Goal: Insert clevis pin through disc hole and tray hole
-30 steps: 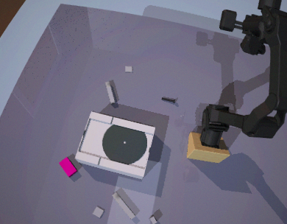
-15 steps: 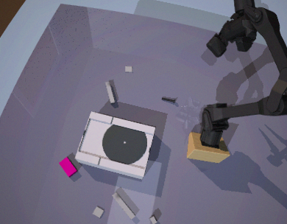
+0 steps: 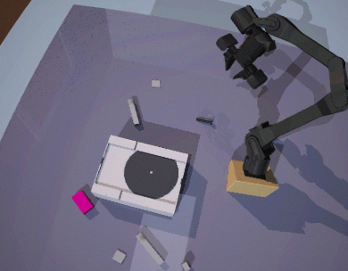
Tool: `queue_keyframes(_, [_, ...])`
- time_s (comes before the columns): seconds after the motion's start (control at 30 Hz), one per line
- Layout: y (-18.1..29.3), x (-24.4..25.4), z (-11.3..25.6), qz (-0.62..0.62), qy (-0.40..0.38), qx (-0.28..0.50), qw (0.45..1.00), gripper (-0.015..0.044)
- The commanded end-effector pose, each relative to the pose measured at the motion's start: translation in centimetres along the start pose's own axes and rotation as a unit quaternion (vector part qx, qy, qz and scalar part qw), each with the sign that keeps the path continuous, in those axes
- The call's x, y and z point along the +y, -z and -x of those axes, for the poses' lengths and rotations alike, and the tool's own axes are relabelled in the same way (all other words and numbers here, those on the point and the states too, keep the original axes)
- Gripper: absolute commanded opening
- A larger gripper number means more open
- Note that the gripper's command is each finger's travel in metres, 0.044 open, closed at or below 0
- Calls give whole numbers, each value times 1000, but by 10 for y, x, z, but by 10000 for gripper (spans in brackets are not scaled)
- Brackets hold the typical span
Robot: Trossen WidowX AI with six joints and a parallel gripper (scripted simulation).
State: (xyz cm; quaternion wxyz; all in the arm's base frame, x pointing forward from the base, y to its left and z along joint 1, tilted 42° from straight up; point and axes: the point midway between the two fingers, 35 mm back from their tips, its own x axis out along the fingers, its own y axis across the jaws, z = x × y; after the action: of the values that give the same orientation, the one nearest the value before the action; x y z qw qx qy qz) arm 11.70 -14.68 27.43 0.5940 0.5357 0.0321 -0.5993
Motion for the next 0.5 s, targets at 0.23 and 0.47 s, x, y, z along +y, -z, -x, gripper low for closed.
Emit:
queue_keyframes(0.23, [101,-36,-60,736,85,63,669,160])
queue_keyframes(0.47, [123,-51,-68,885,91,70,451,160])
